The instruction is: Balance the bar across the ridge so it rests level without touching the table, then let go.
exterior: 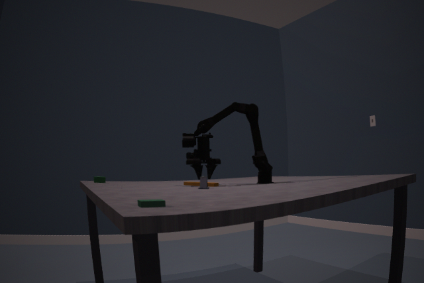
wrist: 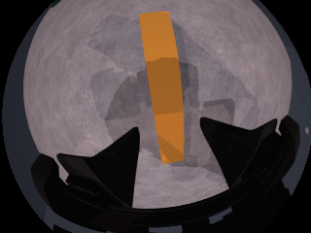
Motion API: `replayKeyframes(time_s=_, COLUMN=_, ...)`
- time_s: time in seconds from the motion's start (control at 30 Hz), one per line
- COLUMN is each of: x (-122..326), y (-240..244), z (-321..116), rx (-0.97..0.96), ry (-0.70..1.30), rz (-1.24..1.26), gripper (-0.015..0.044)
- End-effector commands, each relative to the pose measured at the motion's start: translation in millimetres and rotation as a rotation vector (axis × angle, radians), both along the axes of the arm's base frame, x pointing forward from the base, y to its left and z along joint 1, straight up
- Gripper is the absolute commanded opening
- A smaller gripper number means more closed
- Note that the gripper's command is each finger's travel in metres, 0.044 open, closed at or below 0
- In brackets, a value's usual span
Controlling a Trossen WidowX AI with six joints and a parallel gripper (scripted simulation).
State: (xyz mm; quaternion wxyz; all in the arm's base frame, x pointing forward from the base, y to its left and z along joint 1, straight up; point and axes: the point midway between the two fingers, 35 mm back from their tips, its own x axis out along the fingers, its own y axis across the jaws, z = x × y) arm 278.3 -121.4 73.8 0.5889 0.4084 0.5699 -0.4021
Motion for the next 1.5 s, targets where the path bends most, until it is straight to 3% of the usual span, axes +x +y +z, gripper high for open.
replayKeyframes(time_s=0.0, x=-1.0, y=-0.2, z=-4.5, rx=-0.002, ry=0.003, rz=-0.005, gripper=0.0315)
replayKeyframes(time_s=0.93, x=-0.7, y=-0.3, z=-26.5, rx=-0.002, ry=0.003, rz=-0.005, gripper=0.0315)
replayKeyframes(time_s=1.13, x=0.1, y=-0.1, z=-25.5, rx=0.0, ry=0.001, rz=0.0, gripper=0.0157)
replayKeyframes(time_s=1.4, x=0.1, y=-0.1, z=-25.5, rx=0.0, ry=0.001, rz=0.0, gripper=0.0104)
replayKeyframes(time_s=1.47, x=0.4, y=-0.2, z=-23.8, rx=0.0, ry=0.001, rz=0.0, gripper=0.0052)
